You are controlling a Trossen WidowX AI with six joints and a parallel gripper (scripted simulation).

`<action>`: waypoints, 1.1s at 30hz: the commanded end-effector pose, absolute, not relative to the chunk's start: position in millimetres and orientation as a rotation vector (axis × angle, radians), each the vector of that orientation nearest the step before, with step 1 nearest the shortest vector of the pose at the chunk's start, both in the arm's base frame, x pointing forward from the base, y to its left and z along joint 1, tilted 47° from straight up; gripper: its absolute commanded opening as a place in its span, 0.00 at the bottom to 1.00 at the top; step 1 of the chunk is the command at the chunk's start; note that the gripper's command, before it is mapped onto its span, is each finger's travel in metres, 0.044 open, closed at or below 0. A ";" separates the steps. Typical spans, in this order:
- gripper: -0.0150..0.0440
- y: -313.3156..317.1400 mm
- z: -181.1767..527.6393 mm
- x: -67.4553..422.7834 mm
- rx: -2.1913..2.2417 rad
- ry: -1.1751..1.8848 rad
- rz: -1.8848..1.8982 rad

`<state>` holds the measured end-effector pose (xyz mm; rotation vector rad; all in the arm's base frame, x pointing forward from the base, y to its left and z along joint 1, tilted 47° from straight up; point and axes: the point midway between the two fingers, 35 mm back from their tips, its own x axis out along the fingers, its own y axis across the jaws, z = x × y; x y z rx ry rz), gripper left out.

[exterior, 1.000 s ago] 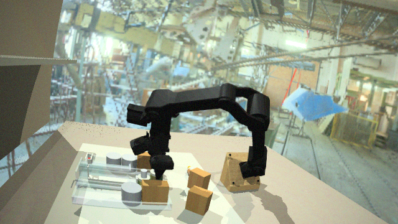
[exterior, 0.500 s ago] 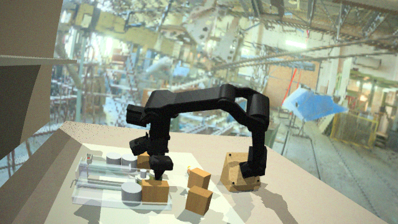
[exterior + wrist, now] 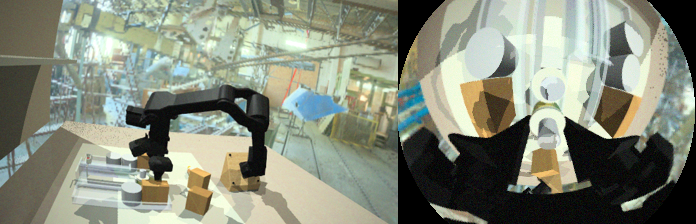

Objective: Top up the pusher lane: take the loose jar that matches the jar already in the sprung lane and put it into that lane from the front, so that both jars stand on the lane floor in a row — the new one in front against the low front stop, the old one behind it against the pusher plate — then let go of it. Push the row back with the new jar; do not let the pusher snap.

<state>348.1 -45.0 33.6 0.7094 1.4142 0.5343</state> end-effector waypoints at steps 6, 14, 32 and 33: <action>0.25 -43.8 32.8 352.3 0.712 1.393 0.537; 0.25 -42.3 31.0 352.3 0.712 1.393 0.537; 0.25 -39.2 26.9 352.0 0.712 1.393 0.537; 0.25 -39.0 26.7 352.0 0.712 1.393 0.537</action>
